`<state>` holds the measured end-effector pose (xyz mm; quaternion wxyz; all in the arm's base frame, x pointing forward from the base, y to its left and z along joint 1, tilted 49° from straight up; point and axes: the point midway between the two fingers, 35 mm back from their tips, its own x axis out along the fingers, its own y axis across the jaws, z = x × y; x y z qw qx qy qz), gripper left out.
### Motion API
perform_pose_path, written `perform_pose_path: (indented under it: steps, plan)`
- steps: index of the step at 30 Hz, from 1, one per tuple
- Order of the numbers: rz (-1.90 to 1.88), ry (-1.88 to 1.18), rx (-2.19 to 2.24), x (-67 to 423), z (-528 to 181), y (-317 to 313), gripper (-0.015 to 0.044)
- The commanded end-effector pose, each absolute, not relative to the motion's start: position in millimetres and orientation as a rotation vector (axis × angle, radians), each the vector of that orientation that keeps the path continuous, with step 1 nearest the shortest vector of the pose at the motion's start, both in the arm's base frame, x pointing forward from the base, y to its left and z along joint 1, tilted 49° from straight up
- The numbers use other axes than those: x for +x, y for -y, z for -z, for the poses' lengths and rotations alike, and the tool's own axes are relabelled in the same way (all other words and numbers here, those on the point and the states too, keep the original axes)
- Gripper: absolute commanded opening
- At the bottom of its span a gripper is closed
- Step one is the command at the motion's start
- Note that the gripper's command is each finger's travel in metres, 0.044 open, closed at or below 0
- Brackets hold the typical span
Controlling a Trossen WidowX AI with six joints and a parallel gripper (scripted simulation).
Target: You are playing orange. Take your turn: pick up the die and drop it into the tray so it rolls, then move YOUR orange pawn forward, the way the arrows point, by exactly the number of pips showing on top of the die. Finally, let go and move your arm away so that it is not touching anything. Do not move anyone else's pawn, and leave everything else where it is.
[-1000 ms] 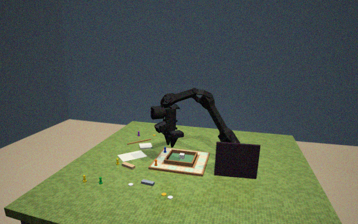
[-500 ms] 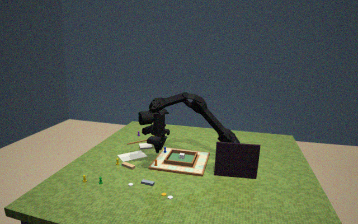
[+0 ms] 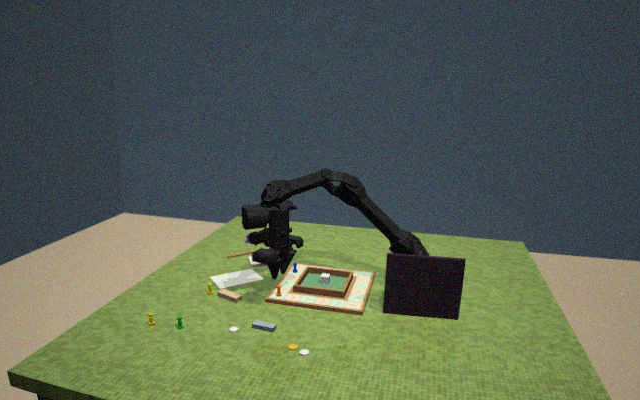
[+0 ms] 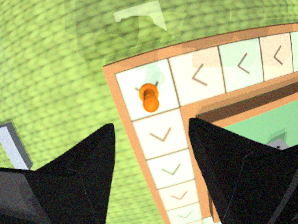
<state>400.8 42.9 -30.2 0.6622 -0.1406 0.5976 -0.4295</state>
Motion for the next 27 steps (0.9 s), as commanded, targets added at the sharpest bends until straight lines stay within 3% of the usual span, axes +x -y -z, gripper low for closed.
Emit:
perform_pose_path:
  steps: [1,27]
  plan:
    - [0.982,-1.357,-0.319,399,37,-32,0.02]
    - [0.982,-1.357,-0.319,396,61,-5,0.02]
